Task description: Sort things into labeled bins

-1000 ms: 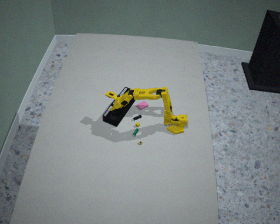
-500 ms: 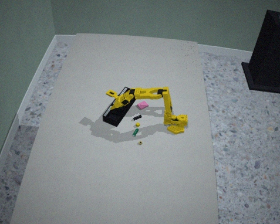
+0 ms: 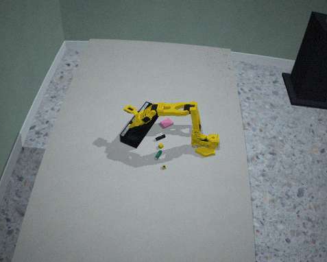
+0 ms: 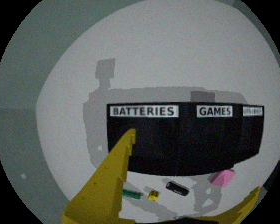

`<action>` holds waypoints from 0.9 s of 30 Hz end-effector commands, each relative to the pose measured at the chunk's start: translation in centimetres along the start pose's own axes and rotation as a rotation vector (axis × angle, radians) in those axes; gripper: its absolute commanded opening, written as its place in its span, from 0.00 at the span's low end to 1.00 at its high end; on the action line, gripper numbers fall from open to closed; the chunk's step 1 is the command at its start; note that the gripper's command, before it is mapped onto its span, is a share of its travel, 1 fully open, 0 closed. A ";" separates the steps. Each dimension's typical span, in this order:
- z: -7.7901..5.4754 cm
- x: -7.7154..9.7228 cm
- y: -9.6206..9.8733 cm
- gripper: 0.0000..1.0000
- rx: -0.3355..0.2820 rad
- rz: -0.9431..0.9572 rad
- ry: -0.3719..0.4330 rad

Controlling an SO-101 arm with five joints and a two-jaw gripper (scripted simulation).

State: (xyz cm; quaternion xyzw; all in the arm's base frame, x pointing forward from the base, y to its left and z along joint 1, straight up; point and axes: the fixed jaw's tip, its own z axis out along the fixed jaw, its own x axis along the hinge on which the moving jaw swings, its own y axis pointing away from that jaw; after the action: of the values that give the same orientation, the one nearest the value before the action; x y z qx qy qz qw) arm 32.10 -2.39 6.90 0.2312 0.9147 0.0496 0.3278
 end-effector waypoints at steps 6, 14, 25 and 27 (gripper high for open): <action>-1.4 -1.5 1.0 1.00 -0.040 0.001 -0.074; -1.4 -1.5 1.0 1.00 -0.040 0.001 -0.074; -1.4 -1.5 1.0 1.00 -0.041 0.002 -0.076; -1.6 -1.7 1.1 1.00 -0.043 0.002 -0.082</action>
State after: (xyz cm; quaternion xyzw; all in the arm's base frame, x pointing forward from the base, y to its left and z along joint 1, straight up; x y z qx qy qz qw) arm 32.11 -2.39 6.96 0.2311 0.9144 0.0497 0.3287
